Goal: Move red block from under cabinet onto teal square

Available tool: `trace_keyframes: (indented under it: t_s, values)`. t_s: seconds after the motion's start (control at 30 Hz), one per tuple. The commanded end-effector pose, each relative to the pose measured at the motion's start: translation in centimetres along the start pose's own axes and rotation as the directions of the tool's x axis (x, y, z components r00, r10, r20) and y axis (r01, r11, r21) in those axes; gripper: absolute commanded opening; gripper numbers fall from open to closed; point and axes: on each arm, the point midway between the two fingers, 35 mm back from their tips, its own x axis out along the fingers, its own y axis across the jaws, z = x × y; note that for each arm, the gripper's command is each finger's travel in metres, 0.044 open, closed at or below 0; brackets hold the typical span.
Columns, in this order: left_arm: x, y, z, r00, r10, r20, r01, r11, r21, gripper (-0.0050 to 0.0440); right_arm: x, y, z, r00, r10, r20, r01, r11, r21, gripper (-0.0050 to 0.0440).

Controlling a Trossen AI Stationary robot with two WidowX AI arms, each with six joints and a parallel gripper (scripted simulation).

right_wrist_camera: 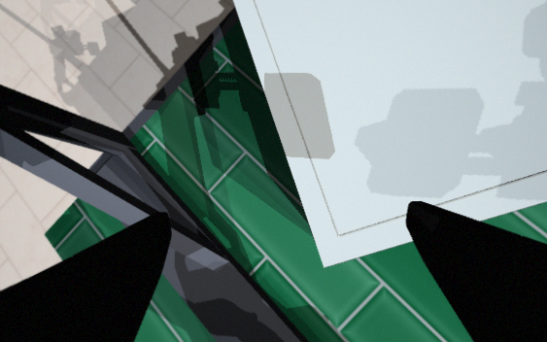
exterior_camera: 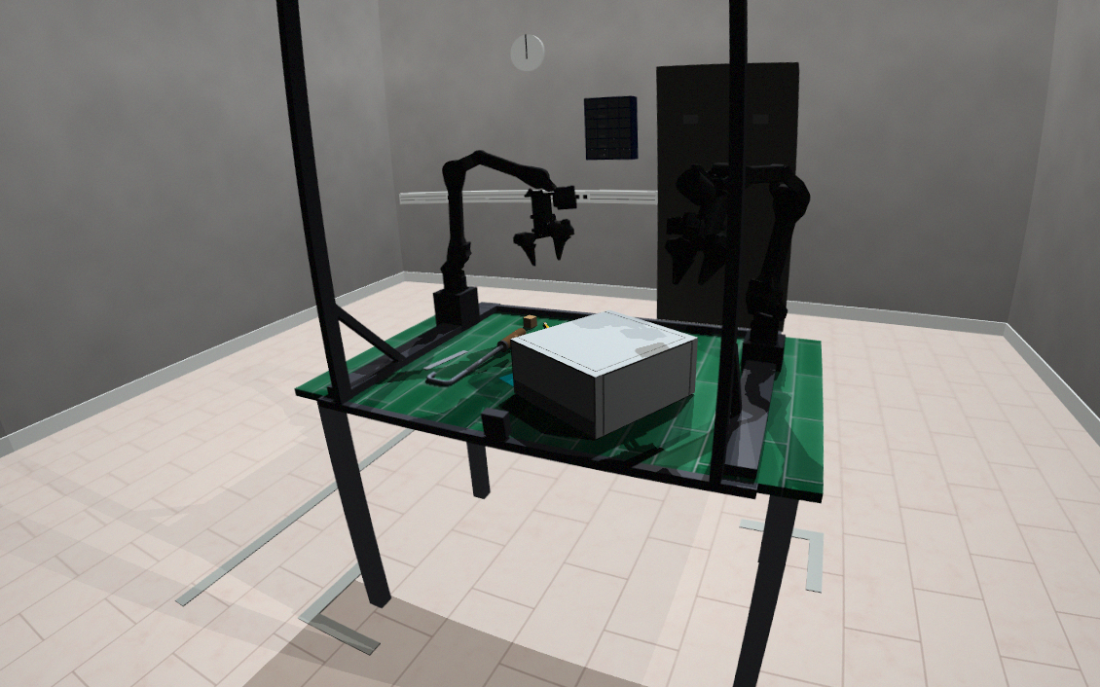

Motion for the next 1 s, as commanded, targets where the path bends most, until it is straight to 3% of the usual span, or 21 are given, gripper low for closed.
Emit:
trace_keyframes:
  t_s: [0.0,0.1,0.17,0.33,0.67,0.73,0.97]
  values:
    - [1.7,-0.4,3.5,0.998,0.062,0.020,-0.065,0.971,0.230,0.0440,0.6,-2.0,2.0,0.992,-0.017,0.124,0.016,1.000,0.010,0.0440]
    - [2.7,-0.8,5.5,0.995,0.098,0.031,-0.102,0.927,0.360,0.0440,1.3,-3.5,2.8,0.984,-0.042,0.176,0.039,0.999,0.021,0.0440]
    - [2.7,-0.8,5.5,0.995,0.098,0.031,-0.102,0.927,0.360,0.0440,1.3,-3.5,2.8,0.984,-0.042,0.176,0.039,0.999,0.021,0.0440]
    - [4.3,-1.7,8.8,0.984,0.165,0.059,-0.170,0.813,0.557,0.0440,2.2,-6.3,3.8,0.961,-0.093,0.262,0.086,0.996,0.040,0.0440]
    - [7.2,-5.1,15.1,0.947,0.283,0.152,-0.275,0.468,0.840,0.0440,3.1,-11.9,5.0,0.890,-0.206,0.408,0.187,0.979,0.086,0.0440]
    - [7.2,-5.1,15.1,0.947,0.283,0.152,-0.275,0.468,0.840,0.0440,3.1,-11.9,5.0,0.890,-0.206,0.408,0.187,0.979,0.086,0.0440]
    - [9.1,-8.7,19.0,0.908,0.343,0.241,-0.313,0.173,0.934,0.0440,3.0,-16.3,4.9,0.812,-0.304,0.499,0.277,0.952,0.129,0.0440]
